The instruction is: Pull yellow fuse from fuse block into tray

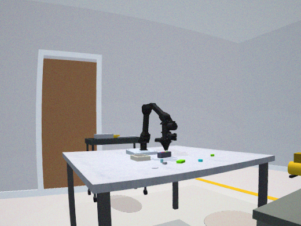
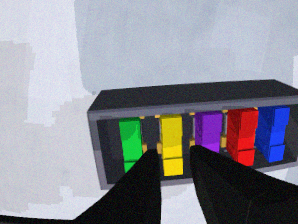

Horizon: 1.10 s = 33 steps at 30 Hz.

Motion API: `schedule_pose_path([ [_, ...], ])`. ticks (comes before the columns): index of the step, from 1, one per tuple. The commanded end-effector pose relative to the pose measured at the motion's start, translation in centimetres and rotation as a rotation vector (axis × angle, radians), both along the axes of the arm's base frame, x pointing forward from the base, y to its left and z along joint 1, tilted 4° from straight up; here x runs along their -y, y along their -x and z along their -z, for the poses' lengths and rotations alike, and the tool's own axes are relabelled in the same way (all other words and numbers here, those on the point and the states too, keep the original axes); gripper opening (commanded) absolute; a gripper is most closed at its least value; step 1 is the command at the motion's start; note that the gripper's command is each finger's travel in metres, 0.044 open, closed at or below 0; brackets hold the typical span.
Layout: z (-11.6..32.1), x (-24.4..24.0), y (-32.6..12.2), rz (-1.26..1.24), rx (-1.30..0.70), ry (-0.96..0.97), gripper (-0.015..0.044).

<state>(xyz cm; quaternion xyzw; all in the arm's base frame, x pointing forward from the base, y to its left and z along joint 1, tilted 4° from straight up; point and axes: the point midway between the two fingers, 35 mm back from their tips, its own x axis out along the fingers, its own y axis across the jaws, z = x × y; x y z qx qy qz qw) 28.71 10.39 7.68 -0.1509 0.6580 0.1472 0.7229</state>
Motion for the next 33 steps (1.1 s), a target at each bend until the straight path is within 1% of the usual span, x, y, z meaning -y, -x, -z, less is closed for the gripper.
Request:
schedule_pose_path([
  [1,0.4,0.1,0.0,0.004,0.0,0.003,0.0067],
  [30,1.5,0.1,-0.1,0.004,0.0,0.003,0.0067],
  [33,1.4,0.0,-0.1,0.001,-0.002,0.001,0.0047],
])
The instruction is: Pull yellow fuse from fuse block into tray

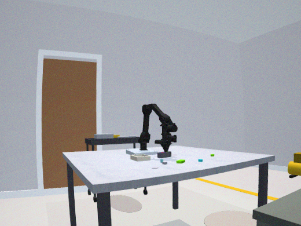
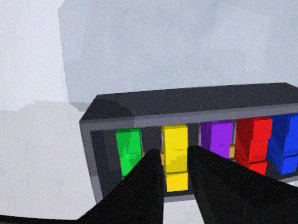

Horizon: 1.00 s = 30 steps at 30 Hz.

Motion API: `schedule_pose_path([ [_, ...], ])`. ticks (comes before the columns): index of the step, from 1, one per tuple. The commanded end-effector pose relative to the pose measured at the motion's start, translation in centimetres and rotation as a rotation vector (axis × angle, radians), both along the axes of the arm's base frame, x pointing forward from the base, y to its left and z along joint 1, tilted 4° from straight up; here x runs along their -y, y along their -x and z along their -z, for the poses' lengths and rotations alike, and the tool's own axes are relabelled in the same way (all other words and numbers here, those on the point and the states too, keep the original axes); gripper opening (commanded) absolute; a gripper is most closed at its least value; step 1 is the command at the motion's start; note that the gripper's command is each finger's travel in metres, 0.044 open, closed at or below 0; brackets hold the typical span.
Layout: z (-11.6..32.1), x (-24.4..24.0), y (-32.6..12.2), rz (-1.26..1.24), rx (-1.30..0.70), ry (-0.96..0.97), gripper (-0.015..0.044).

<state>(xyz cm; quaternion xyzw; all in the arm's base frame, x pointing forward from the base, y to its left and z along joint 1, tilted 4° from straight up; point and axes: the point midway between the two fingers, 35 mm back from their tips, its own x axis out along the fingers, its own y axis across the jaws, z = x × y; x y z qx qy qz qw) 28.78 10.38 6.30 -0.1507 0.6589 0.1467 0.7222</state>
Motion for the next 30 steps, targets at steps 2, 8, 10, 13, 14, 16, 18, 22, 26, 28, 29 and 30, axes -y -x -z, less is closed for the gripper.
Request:
schedule_pose_path([
  [2,-0.02,0.0,-0.01,0.0,0.0,0.0,0.0033],
  [8,-0.02,0.0,-0.01,0.0,0.0,0.0,0.0],
  [10,-0.02,0.0,-0.01,0.0,0.0,0.0,0.0],
  [13,-0.09,0.0,-0.01,0.0,0.0,0.0,0.0],
  [14,-0.14,-0.01,0.0,0.0,0.0,0.0,0.0],
  [16,-0.23,-0.01,0.0,0.0,0.0,0.0,0.0],
  [18,-0.33,-0.01,0.0,0.0,0.0,0.0,0.0],
  [22,-0.53,-0.01,0.0,0.0,0.001,0.0,0.0],
  [26,-0.72,-0.01,0.01,0.001,0.001,0.0,0.0],
  [28,-0.82,-0.01,0.01,0.001,0.001,0.0,0.0],
  [29,-0.87,-0.01,0.02,0.001,0.001,0.0,0.0],
  [30,-0.92,-0.01,0.02,0.001,0.001,0.0,0.0],
])
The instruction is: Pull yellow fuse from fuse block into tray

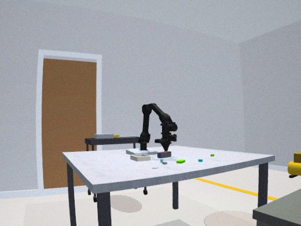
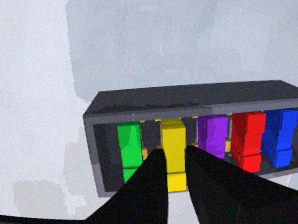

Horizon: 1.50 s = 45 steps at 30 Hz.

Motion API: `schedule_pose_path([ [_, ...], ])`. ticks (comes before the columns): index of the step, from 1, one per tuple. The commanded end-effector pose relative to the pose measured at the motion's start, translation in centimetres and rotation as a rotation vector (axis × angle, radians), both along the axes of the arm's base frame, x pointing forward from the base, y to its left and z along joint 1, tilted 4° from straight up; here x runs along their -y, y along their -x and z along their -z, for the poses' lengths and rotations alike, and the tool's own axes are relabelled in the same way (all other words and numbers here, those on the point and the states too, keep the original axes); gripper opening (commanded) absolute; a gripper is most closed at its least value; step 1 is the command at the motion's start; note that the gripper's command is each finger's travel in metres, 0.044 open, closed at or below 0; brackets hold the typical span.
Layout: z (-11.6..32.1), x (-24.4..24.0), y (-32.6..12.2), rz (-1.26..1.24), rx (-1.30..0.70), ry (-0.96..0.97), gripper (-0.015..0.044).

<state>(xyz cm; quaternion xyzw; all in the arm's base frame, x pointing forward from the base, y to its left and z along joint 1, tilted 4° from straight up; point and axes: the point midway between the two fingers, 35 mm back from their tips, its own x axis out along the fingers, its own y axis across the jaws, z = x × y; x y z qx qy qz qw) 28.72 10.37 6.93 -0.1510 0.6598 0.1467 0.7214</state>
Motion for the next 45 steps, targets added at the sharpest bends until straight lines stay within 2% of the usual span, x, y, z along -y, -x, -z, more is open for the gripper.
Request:
schedule_pose_path([
  [1,-0.3,0.0,0.0,0.001,0.003,0.0,0.0],
  [45,-2.5,0.0,0.1,0.003,0.005,0.001,0.0],
])
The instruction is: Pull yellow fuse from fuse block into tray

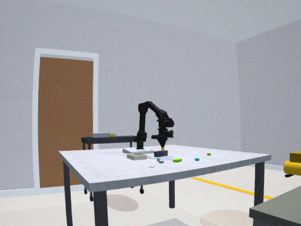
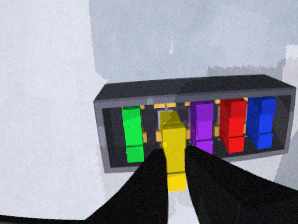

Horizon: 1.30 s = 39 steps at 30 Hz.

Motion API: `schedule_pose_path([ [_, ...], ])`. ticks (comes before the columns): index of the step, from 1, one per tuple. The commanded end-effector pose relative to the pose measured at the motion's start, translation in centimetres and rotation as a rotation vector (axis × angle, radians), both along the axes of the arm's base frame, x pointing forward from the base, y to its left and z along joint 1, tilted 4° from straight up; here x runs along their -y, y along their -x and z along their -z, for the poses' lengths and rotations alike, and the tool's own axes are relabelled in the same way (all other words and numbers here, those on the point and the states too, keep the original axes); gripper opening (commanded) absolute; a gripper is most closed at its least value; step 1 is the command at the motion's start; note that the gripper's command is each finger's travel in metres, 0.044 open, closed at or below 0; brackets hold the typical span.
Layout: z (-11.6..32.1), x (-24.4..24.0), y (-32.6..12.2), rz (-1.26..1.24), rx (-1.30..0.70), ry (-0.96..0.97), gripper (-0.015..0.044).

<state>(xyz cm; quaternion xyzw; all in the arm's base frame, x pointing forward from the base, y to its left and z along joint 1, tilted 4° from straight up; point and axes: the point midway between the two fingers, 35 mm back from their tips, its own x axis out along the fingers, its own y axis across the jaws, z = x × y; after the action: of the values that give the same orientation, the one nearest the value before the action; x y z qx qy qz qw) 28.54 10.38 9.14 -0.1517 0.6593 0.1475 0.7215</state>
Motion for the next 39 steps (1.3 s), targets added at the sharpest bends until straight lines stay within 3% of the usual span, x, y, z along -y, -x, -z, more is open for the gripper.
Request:
schedule_pose_path([
  [1,-0.3,0.0,0.0,0.005,0.004,0.001,0.0],
  [33,-3.2,0.1,0.3,0.005,0.004,0.002,0.0],
  [39,-3.2,2.1,-0.9,0.005,0.003,0.004,0.0],
])
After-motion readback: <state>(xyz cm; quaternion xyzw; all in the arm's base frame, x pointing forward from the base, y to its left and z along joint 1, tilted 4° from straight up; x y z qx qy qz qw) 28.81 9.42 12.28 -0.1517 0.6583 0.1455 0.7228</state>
